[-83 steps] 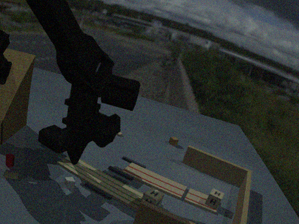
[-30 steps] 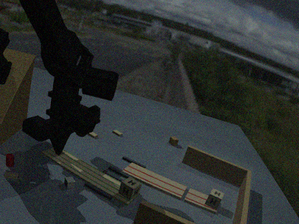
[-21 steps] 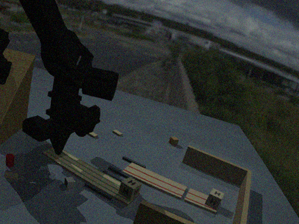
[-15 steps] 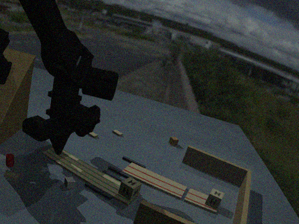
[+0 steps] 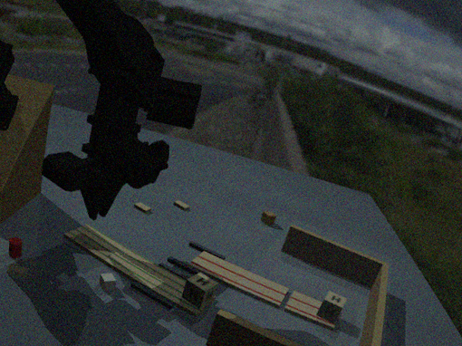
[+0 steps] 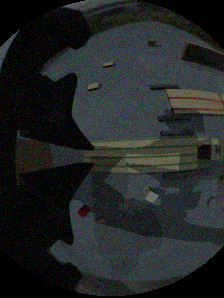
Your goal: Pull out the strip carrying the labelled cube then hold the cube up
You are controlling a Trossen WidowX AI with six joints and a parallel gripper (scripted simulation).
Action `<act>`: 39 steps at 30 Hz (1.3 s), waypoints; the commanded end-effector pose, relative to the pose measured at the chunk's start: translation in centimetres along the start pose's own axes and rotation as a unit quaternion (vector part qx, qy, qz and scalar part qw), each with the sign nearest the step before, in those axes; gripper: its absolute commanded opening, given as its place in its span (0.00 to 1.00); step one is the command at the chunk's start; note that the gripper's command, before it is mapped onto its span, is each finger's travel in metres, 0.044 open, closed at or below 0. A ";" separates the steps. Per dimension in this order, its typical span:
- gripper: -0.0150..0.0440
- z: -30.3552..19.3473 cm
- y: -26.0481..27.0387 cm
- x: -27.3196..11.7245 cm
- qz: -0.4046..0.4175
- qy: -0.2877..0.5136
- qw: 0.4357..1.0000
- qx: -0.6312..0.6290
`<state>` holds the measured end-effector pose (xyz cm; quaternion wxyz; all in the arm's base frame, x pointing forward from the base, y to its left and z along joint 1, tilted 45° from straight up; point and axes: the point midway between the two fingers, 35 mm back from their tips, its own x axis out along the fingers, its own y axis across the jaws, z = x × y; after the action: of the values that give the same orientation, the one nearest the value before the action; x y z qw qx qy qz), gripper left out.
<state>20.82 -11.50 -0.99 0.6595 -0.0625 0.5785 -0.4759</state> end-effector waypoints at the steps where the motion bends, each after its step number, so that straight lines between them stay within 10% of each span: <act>1: 0.52 1.5 0.1 -0.2 0.001 0.000 0.999 0.034; 12: 1.00 6.3 0.8 -1.0 0.001 -0.001 0.999 0.035; 39: 1.00 17.9 1.1 -2.4 0.002 -0.004 0.999 0.037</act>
<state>35.88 -16.84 5.34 0.6671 -0.0373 0.5563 -0.4941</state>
